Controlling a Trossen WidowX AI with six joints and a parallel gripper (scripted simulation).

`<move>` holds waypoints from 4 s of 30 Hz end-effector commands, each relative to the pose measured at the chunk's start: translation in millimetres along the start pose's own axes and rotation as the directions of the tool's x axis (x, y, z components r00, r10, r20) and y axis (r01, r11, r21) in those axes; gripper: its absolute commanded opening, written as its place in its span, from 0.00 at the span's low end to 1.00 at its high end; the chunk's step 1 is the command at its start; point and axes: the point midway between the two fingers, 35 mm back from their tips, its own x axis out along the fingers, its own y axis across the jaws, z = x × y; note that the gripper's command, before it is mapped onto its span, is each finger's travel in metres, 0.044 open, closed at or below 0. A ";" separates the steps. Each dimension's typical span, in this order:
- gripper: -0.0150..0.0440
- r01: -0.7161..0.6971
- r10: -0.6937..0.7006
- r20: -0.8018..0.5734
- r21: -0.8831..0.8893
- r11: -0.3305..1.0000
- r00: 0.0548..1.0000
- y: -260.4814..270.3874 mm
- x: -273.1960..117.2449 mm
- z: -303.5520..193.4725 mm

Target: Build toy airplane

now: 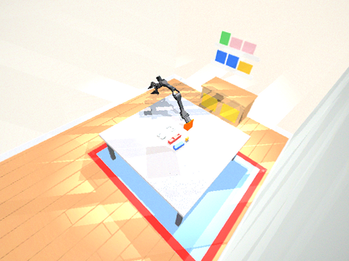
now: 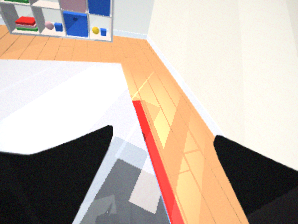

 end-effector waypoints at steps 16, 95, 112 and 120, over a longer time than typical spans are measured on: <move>1.00 -0.209 0.511 -0.114 0.821 0.531 0.852 160.5 162.5 -105.8; 1.00 -0.376 0.223 -0.878 0.054 0.925 0.424 628.5 17.8 -160.2; 0.87 -0.374 0.220 -0.878 0.051 0.926 0.425 631.6 25.6 -178.0; 0.58 -0.374 0.220 -0.878 0.051 0.926 0.425 631.6 25.6 -178.0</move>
